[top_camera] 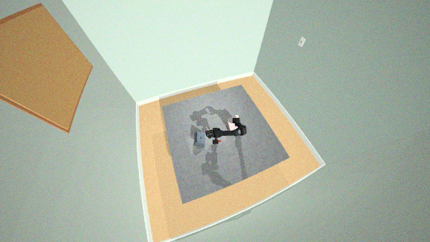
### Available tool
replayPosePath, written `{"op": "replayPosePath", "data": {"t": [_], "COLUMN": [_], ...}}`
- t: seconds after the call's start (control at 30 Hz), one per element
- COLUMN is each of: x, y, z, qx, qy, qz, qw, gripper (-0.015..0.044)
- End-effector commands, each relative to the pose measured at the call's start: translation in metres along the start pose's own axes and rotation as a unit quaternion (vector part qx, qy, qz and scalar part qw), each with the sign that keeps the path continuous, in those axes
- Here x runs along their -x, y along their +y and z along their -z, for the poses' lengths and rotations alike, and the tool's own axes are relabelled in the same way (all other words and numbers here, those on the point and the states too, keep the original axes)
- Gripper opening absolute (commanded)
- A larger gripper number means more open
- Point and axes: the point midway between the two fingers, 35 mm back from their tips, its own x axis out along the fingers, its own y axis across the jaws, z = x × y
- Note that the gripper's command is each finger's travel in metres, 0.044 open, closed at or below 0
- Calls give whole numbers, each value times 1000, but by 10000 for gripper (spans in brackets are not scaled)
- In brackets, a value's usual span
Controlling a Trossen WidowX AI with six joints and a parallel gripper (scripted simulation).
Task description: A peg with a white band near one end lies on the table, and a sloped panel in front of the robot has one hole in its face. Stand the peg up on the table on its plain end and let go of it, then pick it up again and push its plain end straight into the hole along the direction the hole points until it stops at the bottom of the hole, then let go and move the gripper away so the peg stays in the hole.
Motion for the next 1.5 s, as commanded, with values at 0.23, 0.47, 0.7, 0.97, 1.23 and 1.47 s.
{"op": "replayPosePath", "data": {"t": [0.23,0.47,0.7,0.97,1.23,1.47], "x": [-19,-30,-41,-54,-66,-72], "y": [0,0,0,0,0,0], "z": [-1,-1,-1,0,2,2], "qx": [-3,-3,-3,-3,-3,-3], "qy": [3,3,3,3,4,4], "qz": [-1,-1,-2,-2,-3,-4], "qw": [1000,1000,1000,1000,1000,1000], "gripper": [440,440,440,440,440,387]}}
